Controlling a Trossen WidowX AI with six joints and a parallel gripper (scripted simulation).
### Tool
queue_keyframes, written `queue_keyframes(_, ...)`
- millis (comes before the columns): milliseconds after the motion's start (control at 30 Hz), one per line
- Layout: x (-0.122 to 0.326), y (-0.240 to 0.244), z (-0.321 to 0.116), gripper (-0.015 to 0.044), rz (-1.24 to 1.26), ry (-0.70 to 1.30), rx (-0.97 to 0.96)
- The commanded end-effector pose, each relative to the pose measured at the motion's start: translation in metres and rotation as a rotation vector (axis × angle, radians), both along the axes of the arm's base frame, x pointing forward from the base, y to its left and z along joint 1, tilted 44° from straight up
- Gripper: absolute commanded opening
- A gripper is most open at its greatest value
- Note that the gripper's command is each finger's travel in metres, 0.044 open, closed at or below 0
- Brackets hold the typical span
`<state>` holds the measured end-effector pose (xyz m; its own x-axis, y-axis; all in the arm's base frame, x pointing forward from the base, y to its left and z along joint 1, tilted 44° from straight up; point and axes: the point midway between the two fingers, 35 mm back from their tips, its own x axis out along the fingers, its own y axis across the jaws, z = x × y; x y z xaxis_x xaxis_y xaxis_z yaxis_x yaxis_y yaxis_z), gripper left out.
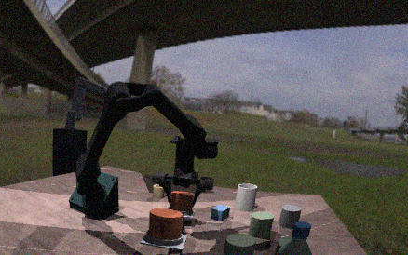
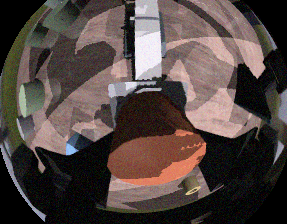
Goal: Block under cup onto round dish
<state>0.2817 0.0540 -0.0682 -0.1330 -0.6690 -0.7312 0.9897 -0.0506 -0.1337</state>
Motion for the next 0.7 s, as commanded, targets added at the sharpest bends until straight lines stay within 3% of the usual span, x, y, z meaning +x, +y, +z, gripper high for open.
queue_keyframes(0,0.002,0.005,0.004,0.0000,-0.002,-0.004,0.003)
queue_keyframes(667,0.009,0.023,0.021,0.0000,-0.002,-0.004,0.006)
